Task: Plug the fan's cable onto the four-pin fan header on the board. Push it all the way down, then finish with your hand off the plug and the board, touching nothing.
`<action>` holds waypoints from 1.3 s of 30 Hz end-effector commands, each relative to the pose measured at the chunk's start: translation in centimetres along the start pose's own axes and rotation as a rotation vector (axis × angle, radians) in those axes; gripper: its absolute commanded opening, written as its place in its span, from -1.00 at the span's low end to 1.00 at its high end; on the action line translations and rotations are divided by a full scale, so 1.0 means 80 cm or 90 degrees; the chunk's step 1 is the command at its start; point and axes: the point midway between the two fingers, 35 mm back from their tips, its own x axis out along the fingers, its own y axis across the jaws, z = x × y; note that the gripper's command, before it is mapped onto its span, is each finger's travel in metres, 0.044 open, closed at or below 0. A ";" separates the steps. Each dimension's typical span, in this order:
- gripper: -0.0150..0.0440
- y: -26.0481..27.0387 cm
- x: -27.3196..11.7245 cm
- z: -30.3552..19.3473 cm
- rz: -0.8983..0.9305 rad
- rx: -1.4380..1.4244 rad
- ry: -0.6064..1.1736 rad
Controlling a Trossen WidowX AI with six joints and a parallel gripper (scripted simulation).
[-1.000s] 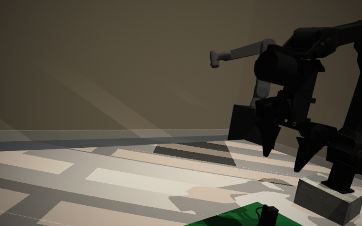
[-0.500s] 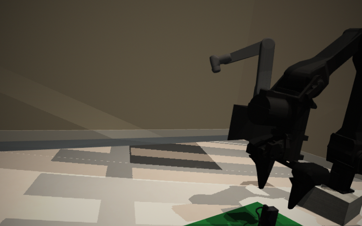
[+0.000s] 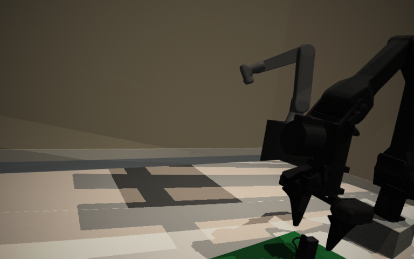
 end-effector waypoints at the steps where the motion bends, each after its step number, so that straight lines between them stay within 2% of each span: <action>1: 1.00 0.000 0.013 -0.004 0.002 0.005 0.010; 14: 1.00 0.000 0.039 -0.006 0.002 0.005 0.010; 24: 1.00 0.000 0.040 -0.006 0.002 0.005 0.010; 39: -0.33 0.000 0.037 -0.004 0.000 0.000 0.005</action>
